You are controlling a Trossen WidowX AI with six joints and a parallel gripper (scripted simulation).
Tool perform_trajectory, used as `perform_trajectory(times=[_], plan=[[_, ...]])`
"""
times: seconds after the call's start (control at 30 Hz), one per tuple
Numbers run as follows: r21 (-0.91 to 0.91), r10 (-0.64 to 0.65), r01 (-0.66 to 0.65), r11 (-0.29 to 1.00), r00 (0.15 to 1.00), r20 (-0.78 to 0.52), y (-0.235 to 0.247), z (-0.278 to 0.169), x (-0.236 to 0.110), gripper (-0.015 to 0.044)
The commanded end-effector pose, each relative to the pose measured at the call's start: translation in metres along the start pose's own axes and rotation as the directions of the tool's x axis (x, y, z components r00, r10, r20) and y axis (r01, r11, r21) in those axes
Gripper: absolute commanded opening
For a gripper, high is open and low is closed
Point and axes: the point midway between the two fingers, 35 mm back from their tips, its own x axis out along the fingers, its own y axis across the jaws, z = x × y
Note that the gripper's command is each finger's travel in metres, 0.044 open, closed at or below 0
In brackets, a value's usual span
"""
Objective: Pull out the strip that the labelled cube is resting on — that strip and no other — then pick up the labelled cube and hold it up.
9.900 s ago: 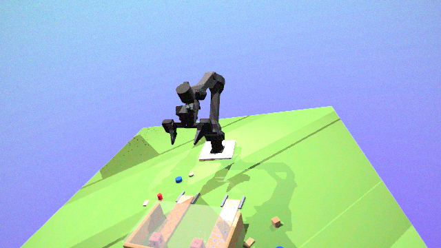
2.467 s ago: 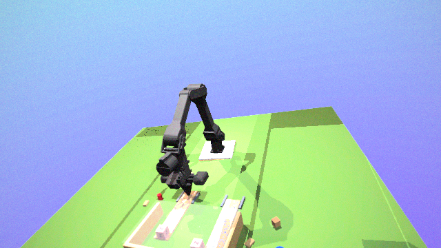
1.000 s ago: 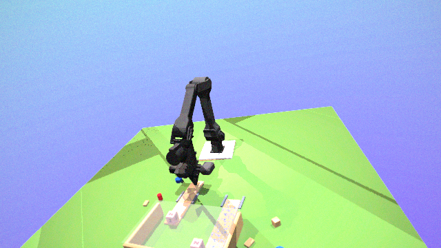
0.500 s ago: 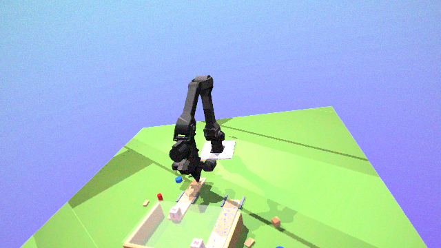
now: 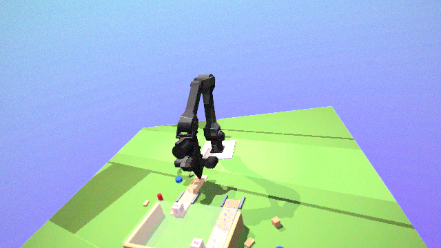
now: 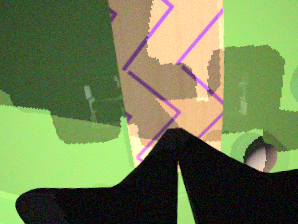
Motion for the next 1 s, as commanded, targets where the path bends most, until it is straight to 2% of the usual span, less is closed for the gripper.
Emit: perform_trajectory(times=[0.0,0.57,0.97], plan=[[-0.004,-0.002,0.002,1.0,1.0,-0.026,0.0,-0.013,0.004,0.0],[-0.004,-0.002,0.002,1.0,1.0,-0.028,0.0,-0.039,0.004,0.0],[-0.004,-0.002,0.002,1.0,1.0,-0.028,0.0,-0.04,0.004,0.0]])
